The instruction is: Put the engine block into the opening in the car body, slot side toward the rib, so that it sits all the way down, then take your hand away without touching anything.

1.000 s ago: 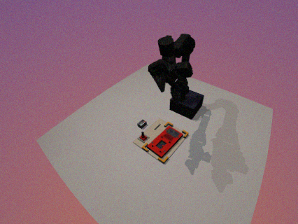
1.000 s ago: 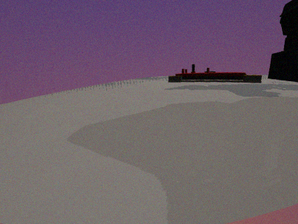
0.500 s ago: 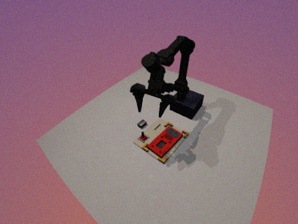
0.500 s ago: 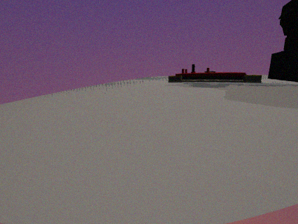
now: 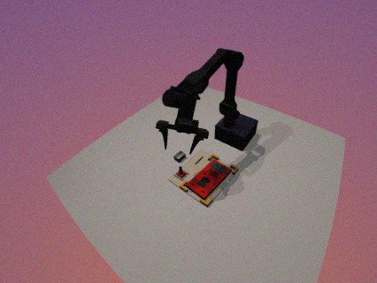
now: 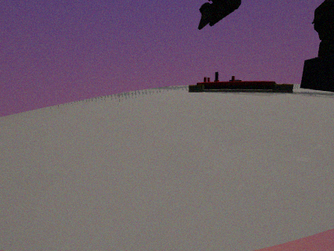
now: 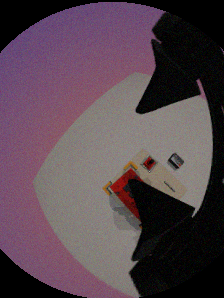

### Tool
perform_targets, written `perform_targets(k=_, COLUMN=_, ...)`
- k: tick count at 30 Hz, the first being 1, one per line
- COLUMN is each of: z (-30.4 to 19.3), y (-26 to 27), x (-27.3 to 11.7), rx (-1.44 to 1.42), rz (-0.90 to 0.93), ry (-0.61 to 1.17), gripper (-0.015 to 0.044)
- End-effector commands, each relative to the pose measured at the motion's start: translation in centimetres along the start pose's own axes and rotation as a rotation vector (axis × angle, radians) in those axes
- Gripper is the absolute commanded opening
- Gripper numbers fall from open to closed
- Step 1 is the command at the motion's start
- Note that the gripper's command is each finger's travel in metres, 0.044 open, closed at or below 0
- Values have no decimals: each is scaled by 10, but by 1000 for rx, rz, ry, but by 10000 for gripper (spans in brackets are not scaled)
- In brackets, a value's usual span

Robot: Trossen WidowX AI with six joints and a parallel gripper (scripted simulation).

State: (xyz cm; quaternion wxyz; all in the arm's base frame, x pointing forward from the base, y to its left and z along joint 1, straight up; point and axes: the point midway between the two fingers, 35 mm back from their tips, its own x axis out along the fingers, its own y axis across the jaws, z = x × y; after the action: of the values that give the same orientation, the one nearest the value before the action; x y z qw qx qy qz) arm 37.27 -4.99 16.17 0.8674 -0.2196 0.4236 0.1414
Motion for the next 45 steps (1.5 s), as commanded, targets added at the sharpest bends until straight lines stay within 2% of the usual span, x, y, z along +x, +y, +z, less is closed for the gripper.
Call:
perform_targets(k=1, z=-26, y=-2, x=12, rx=93, rz=16, ry=91, gripper=440)
perform_targets(k=13, z=-106, y=-8, x=27, rx=397, rz=32, ry=361, gripper=440)
perform_targets(k=25, z=-182, y=-5, x=26, rx=684, rz=35, ry=627, gripper=440)
perform_targets(k=30, z=-185, y=-8, x=27, rx=699, rz=35, ry=641, gripper=440)
perform_targets(k=34, z=-203, y=-1, x=53, rx=699, rz=35, ry=641, gripper=440)
perform_targets(k=45, z=-214, y=4, x=66, rx=699, rz=35, ry=642, gripper=440)
